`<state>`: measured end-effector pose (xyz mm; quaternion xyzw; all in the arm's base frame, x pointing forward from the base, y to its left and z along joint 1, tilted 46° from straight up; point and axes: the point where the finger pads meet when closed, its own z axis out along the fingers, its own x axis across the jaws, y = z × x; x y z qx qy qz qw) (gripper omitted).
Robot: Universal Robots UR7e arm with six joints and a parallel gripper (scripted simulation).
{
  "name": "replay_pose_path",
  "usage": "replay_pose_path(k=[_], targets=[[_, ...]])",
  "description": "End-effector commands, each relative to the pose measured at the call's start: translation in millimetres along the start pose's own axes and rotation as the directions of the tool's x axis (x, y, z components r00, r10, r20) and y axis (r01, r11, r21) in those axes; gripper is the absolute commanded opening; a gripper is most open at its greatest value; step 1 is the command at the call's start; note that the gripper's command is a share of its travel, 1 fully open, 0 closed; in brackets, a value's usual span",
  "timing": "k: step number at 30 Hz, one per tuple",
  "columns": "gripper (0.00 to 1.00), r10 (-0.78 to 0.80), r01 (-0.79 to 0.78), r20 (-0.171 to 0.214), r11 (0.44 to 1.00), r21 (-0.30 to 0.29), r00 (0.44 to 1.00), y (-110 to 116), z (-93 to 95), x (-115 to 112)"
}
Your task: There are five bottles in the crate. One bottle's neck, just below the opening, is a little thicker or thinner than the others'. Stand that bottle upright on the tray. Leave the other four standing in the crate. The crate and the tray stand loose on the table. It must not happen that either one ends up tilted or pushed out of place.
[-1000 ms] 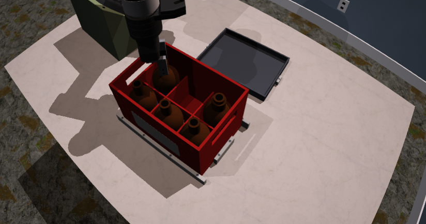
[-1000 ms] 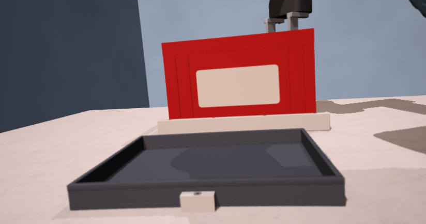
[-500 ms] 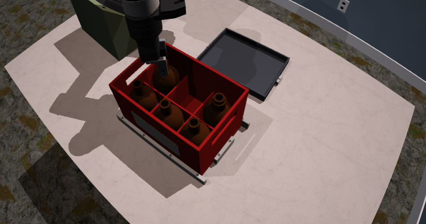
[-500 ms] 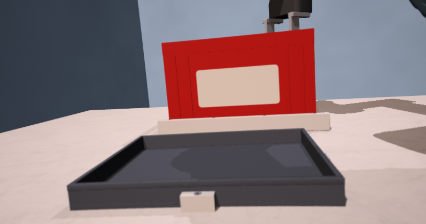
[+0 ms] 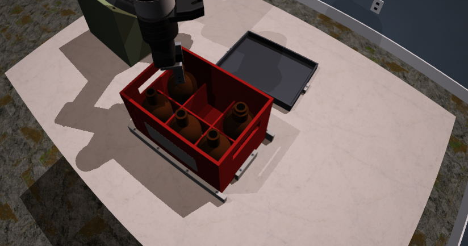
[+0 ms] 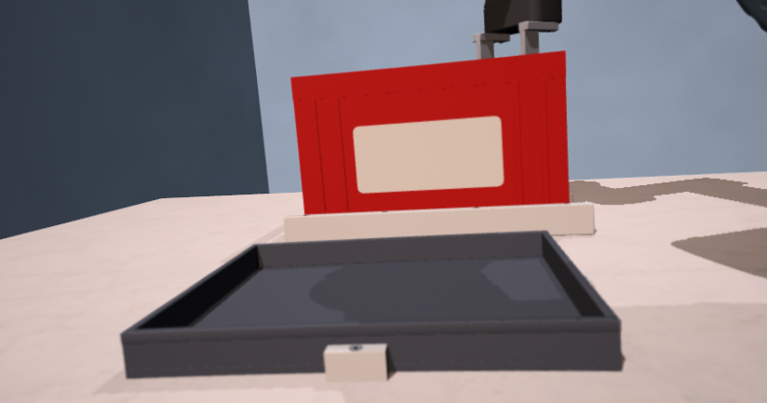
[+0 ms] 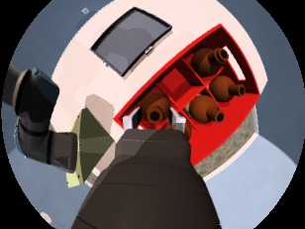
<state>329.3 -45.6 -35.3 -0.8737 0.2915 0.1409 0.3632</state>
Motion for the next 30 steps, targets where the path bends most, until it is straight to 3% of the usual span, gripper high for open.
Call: replay_pose_path(k=[1,12,30], targets=[[1.0,0.0,0.0,-0.001,1.0,0.0,1.0,0.1,-1.2,0.4],[1.0,0.0,0.0,-0.001,1.0,0.0,1.0,0.1,-14.2,0.3],[1.0,0.0,0.0,-0.001,1.0,0.0,1.0,0.1,-65.1,0.3]])
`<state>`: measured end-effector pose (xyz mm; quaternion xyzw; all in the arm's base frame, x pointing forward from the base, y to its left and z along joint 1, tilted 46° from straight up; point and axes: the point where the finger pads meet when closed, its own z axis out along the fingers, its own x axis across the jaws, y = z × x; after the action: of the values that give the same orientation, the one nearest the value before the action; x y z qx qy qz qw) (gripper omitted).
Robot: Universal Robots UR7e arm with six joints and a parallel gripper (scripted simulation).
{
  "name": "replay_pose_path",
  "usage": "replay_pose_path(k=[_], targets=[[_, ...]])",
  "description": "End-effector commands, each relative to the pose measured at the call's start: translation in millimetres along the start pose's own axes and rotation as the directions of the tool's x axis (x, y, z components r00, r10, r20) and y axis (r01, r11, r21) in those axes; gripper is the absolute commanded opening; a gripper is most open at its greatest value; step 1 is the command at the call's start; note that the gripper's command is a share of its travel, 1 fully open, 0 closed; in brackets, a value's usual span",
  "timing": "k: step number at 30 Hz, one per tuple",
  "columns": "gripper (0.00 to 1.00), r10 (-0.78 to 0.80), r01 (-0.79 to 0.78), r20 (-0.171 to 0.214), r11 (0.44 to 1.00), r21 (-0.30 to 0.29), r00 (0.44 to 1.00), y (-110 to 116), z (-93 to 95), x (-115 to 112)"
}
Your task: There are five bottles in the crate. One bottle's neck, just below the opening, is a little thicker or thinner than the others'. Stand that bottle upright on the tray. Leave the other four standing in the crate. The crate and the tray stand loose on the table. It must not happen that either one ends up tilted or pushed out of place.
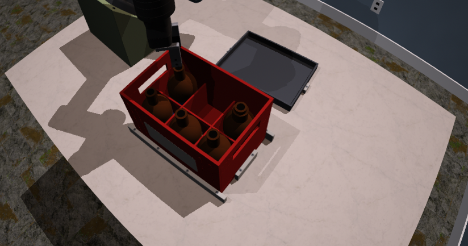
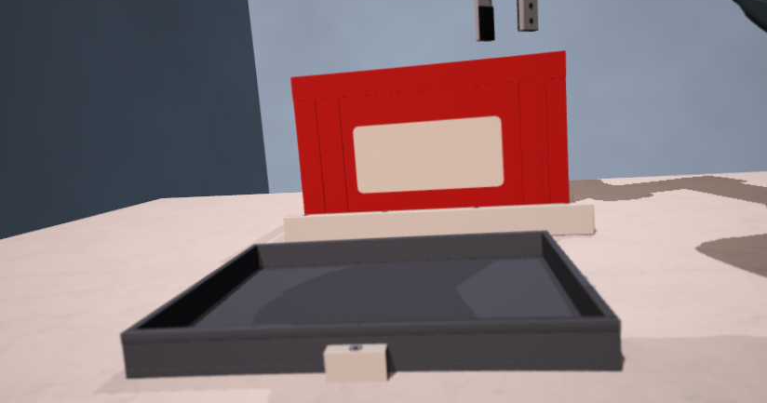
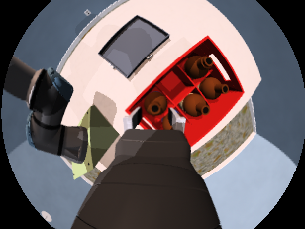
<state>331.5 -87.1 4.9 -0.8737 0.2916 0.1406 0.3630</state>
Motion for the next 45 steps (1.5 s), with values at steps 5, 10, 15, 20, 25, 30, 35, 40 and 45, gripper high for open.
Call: replay_pose_path(k=[5,10,15,20,25,30,35,40,45], targets=[[1.0,0.0,0.0,0.0,1.0,0.0,1.0,0.1,-18.7,0.1],[1.0,0.0,0.0,0.0,1.0,0.0,1.0,0.1,-24.2,0.1],[1.0,0.0,0.0,0.0,1.0,0.0,1.0,0.1,-25.1,0.1],[0.0,0.0,0.0,0.0,1.0,0.0,1.0,0.1,-25.1,0.1],[0.0,0.0,0.0,0.0,1.0,0.0,1.0,0.1,-25.1,0.1],[0.0,0.0,0.0,0.0,1.0,0.0,1.0,0.1,-25.1,0.1],[0.0,0.0,0.0,0.0,1.0,0.0,1.0,0.1,-25.1,0.1],[0.0,0.0,0.0,0.0,1.0,0.0,1.0,0.1,-25.1,0.1],[0.0,0.0,0.0,0.0,1.0,0.0,1.0,0.1,-25.1,0.1]])
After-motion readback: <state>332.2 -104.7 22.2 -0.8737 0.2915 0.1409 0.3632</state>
